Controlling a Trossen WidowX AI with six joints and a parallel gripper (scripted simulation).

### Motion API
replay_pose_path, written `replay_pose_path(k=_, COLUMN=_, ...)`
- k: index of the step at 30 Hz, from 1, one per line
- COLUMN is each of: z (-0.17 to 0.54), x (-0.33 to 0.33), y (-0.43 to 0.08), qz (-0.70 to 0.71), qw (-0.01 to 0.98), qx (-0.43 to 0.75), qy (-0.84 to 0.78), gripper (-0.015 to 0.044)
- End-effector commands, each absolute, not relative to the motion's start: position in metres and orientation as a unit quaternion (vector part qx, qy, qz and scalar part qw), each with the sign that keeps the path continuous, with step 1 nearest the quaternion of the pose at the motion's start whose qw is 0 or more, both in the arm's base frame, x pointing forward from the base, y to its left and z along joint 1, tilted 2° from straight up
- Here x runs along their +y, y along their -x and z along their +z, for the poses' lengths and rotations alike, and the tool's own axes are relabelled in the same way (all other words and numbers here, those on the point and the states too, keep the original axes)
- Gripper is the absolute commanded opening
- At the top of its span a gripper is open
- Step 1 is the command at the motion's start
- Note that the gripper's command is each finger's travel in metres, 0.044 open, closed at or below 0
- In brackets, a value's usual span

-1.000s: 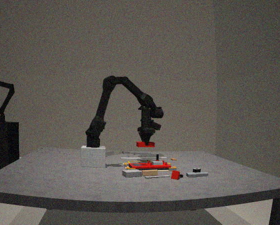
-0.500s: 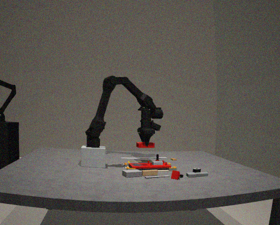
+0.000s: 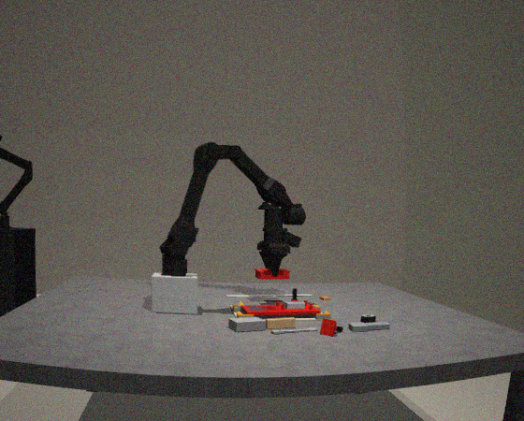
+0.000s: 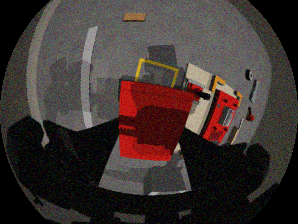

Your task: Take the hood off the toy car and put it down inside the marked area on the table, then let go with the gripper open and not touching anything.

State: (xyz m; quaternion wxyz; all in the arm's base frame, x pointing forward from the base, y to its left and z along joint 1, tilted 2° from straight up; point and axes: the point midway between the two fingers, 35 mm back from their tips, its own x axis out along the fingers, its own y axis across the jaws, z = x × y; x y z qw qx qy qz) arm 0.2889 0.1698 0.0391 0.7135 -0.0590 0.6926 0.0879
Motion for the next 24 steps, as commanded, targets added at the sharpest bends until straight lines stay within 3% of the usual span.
replay_pose_path(k=1, z=0.035, x=0.17, y=-0.288, qz=0.087, qw=0.712, qx=0.695, qy=0.057, gripper=0.0)
replay_pose_path(k=24, z=0.022, x=0.171, y=-0.289, qz=0.087, qw=0.712, qx=0.695, qy=0.057, gripper=0.0)
